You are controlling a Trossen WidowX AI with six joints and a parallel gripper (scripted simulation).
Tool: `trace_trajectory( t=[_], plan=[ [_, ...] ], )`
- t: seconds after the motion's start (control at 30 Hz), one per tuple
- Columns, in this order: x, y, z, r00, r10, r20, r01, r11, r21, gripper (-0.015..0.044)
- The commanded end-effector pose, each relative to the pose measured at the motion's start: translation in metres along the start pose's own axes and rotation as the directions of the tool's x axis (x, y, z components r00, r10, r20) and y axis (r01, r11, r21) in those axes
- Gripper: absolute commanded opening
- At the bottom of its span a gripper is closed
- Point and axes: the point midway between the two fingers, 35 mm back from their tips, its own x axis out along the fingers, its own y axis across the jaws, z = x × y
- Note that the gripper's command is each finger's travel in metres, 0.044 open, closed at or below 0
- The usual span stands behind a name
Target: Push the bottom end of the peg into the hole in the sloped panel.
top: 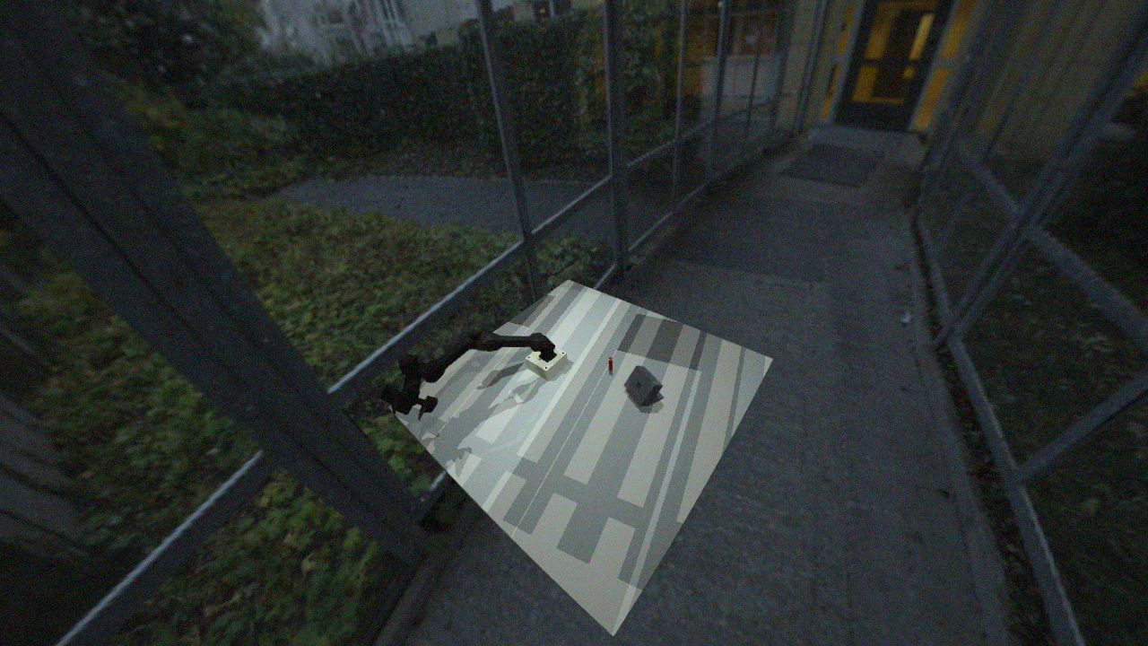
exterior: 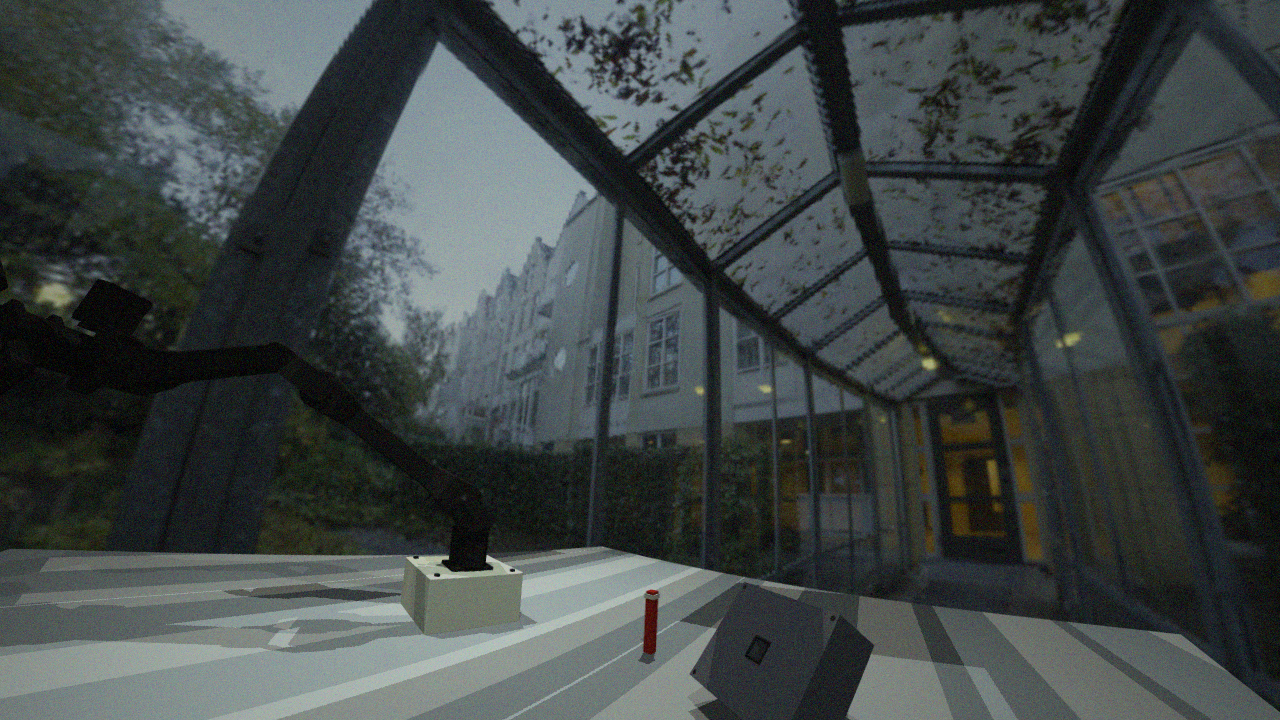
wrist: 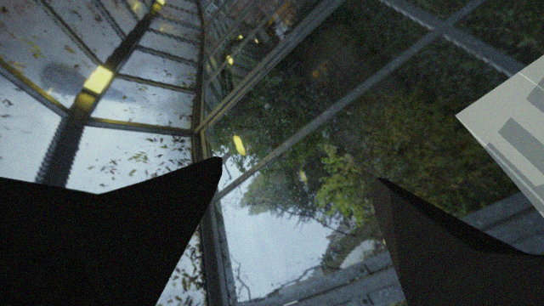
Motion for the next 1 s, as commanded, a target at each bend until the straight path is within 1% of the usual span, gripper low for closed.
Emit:
trace_trajectory(
  t=[0.0, 0.03, 0.3, 0.63, 0.97],
  plan=[
    [0.001, 0.0, 0.0, 1.0, -0.001, 0.0, 0.001, 1.0, 0.0, 0.0426],
    [0.004, -0.002, -0.001, 1.0, -0.004, -0.002, 0.004, 1.0, -0.001, 0.044],
    [0.051, -0.028, -0.021, 0.999, -0.049, -0.02, 0.049, 0.999, -0.015, 0.044],
    [0.096, -0.066, -0.041, 0.994, -0.112, -0.014, 0.113, 0.993, 0.023, 0.044],
    [0.145, -0.111, -0.073, 0.982, -0.187, -0.029, 0.187, 0.982, -0.016, 0.044]
  ],
)
